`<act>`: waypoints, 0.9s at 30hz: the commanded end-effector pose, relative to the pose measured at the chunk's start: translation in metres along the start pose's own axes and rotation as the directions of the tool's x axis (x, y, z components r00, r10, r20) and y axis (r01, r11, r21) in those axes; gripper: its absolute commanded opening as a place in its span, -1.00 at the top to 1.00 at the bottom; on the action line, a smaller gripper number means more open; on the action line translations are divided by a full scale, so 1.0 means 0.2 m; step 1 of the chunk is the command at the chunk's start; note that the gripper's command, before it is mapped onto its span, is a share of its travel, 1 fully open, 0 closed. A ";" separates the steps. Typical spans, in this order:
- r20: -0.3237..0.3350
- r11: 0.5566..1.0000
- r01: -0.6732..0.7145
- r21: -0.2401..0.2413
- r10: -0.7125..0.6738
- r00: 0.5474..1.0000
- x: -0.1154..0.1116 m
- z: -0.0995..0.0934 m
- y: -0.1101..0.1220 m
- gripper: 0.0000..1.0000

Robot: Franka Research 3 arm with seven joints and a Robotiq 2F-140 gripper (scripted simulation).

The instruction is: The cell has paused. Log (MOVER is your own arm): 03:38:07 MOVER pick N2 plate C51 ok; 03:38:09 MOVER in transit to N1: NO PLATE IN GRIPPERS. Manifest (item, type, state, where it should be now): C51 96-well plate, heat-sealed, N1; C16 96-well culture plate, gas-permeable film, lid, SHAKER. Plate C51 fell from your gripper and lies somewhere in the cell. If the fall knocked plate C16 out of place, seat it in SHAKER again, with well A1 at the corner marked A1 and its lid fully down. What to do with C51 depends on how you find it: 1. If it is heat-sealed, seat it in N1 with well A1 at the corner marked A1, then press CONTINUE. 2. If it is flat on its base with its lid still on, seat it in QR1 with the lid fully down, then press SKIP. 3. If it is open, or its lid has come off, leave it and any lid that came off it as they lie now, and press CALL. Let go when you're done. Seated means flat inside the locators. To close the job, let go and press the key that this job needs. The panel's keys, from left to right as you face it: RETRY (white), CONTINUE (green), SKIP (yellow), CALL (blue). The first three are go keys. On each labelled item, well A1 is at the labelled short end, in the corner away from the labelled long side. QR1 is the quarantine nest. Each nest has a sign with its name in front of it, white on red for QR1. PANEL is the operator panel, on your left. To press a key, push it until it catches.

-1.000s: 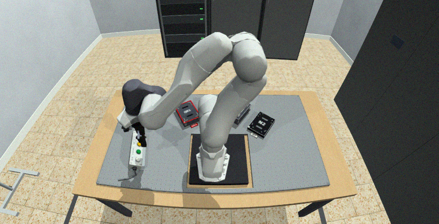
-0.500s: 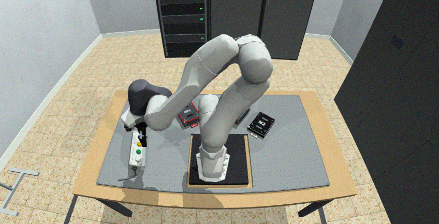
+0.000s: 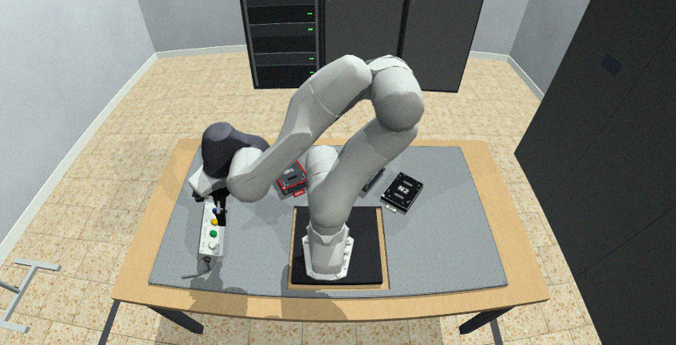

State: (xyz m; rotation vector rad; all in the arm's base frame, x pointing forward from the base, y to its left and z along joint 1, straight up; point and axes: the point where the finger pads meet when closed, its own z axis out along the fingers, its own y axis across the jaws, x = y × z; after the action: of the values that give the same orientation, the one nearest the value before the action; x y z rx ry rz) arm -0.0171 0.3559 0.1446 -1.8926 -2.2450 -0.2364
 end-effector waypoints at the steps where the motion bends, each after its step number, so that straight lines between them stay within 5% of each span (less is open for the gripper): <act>1: -0.010 1.000 0.008 -0.003 -0.008 1.000 0.01 0.00 0.01 0.80; 27: -0.011 1.000 0.008 -0.003 -0.008 1.000 0.02 0.03 0.01 0.80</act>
State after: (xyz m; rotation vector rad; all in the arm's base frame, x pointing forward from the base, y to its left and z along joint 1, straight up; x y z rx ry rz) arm -0.0170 0.3581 0.1417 -1.8887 -2.2417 -0.2432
